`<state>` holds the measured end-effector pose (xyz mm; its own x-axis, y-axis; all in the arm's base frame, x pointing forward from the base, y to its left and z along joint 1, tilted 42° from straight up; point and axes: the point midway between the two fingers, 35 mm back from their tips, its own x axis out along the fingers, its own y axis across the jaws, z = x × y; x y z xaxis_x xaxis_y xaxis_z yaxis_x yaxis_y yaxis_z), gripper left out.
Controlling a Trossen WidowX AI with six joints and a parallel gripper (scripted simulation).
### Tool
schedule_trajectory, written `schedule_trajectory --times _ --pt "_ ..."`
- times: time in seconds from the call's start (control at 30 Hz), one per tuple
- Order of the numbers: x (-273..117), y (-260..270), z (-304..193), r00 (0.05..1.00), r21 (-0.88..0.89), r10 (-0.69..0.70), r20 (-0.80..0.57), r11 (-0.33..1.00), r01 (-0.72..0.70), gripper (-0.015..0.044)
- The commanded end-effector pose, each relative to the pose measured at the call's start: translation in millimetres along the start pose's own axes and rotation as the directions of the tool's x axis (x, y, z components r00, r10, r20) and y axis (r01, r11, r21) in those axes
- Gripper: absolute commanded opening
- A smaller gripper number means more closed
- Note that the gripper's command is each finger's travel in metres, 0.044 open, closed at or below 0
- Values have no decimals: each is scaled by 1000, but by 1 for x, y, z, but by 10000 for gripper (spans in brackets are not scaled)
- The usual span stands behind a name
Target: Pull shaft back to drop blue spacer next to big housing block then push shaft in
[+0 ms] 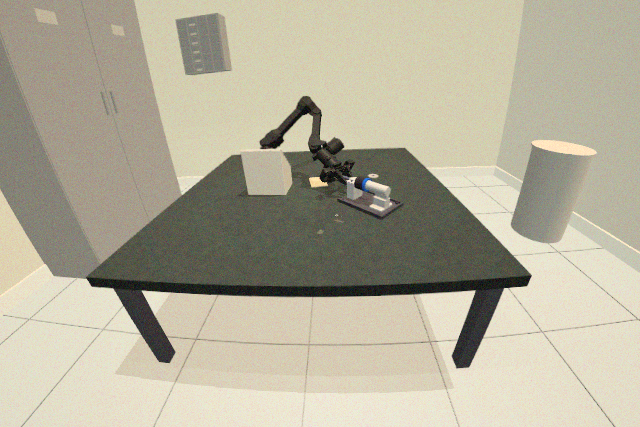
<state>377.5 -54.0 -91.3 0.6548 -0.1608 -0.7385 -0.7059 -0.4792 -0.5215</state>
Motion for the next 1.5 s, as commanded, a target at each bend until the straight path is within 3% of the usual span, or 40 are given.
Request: schedule_trajectory --times 0.0,0.07,0.27,1.47 --pt "0 0 0 1000 0 1 0 1000 -1 99" --pt "0 0 0 1000 0 1 0 1000 -1 46" --pt "0 0 0 1000 0 0 0 1000 0 0" --pt "-15 1 9 1000 -3 -1 3 1000 1 0"
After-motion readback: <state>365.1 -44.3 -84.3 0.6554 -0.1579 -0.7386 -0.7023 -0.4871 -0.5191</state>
